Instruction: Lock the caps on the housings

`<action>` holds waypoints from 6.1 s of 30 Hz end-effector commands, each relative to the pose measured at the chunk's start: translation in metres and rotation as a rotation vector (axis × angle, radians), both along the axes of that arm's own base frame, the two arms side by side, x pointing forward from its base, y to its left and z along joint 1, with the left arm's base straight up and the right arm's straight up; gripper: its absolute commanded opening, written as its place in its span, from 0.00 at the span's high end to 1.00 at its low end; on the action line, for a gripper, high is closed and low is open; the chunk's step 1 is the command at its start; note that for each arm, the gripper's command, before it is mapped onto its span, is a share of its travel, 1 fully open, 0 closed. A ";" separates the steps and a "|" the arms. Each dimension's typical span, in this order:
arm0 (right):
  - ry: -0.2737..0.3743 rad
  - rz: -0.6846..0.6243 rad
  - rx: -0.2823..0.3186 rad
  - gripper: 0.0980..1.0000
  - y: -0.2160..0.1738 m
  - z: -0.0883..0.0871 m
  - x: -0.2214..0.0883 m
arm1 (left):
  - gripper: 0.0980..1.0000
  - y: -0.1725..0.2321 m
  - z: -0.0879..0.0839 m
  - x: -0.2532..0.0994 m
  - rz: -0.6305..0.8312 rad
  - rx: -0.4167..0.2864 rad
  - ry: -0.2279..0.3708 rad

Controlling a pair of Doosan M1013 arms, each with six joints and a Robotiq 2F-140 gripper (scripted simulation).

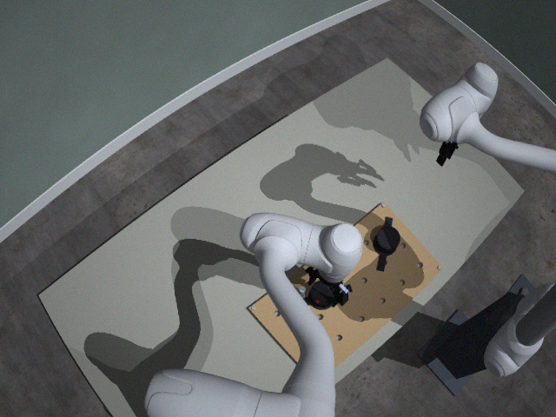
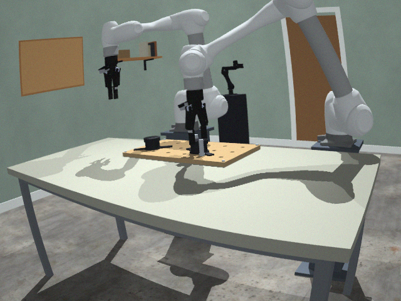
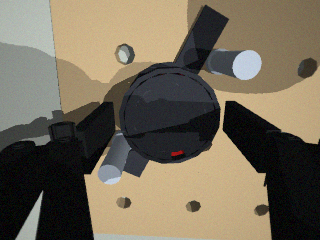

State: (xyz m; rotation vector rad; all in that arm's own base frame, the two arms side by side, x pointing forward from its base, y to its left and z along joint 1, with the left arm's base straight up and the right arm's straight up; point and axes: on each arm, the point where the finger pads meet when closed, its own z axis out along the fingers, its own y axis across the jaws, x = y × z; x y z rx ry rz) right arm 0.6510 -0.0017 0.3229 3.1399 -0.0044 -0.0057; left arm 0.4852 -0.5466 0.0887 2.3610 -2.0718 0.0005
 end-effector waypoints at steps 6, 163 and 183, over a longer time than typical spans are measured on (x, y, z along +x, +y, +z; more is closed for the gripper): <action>-0.001 0.000 0.000 0.75 0.000 0.001 0.000 | 1.00 0.000 0.001 0.000 0.000 -0.001 -0.001; -0.002 0.001 0.001 0.75 0.000 0.001 0.000 | 0.30 0.114 0.115 0.034 -1.005 0.001 0.000; -0.003 0.001 0.001 0.75 0.001 0.000 0.000 | 0.30 0.224 0.145 0.067 -0.390 0.001 -0.001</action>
